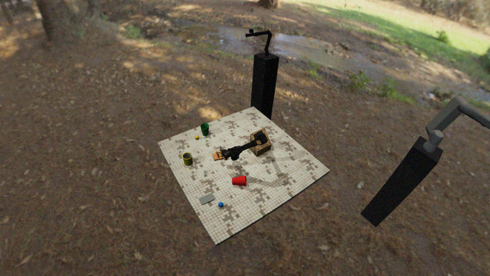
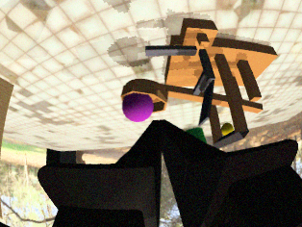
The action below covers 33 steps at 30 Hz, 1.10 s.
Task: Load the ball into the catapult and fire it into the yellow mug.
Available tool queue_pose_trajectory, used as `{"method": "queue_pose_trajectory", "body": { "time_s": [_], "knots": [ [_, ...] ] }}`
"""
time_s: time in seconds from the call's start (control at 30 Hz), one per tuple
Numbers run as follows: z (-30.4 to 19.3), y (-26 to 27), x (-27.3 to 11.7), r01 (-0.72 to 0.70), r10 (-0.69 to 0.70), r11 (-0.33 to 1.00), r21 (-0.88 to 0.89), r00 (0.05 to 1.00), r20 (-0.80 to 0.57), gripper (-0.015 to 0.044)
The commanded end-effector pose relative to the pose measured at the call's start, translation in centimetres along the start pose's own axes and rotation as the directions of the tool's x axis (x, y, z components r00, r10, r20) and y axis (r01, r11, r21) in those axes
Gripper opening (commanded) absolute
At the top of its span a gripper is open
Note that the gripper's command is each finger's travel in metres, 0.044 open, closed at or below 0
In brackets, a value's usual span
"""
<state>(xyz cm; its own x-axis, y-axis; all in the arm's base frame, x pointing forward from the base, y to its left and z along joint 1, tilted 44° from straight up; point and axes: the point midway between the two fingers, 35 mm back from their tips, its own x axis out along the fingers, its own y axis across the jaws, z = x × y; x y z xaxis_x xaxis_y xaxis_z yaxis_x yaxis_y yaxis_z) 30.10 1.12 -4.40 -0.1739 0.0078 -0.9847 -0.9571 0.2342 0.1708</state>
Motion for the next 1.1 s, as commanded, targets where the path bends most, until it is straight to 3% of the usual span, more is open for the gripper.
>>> {"method": "queue_pose_trajectory", "body": {
  "time_s": [0.0,1.07],
  "knots": [
    [0.4,0.0,0.6,-0.005,0.005,1.0,0.008,1.0,0.002,0.0],
    [4.1,0.4,4.3,-0.007,0.007,1.0,0.007,1.0,0.004,0.0]
  ]
}}
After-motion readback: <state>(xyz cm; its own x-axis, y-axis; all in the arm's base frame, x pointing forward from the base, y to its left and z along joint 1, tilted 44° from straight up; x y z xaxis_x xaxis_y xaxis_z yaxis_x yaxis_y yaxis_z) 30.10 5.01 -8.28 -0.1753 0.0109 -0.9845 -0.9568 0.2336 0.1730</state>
